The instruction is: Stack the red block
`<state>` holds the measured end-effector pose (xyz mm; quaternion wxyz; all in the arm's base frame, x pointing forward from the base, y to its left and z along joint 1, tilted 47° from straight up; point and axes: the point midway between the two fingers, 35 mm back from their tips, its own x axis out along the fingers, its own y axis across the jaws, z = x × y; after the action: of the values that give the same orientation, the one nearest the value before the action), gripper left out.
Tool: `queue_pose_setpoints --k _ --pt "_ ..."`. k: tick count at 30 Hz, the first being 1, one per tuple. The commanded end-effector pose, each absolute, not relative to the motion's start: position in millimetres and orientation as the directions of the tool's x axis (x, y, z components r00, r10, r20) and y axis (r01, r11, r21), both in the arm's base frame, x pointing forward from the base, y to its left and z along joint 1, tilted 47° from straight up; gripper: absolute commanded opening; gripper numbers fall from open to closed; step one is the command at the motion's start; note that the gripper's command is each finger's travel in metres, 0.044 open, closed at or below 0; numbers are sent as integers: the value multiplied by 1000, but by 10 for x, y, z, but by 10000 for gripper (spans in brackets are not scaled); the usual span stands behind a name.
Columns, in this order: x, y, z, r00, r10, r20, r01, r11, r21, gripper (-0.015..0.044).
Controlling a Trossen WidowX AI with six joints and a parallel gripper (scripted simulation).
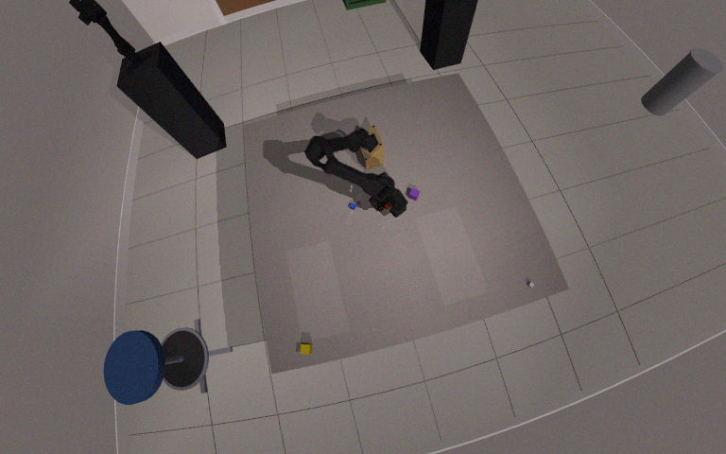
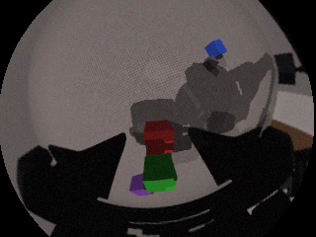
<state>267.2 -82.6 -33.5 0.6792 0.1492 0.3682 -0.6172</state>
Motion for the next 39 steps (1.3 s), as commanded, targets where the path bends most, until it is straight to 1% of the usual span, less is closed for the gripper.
queue_pose_setpoints --k 1,11,23,31,34,39 --pt "2664 -838 -349 -35 -731 -681 946 195 -258 440" --pt "2664 -835 -346 -35 -731 -681 946 195 -258 440" --pt "2664 -835 -346 -35 -731 -681 946 195 -258 125" --pt "2664 -835 -346 -35 -731 -681 946 195 -258 72" --pt "2669 -797 -314 -35 -731 -682 946 195 -258 0" --pt "2680 -642 -176 -35 -730 -683 946 196 -257 0"
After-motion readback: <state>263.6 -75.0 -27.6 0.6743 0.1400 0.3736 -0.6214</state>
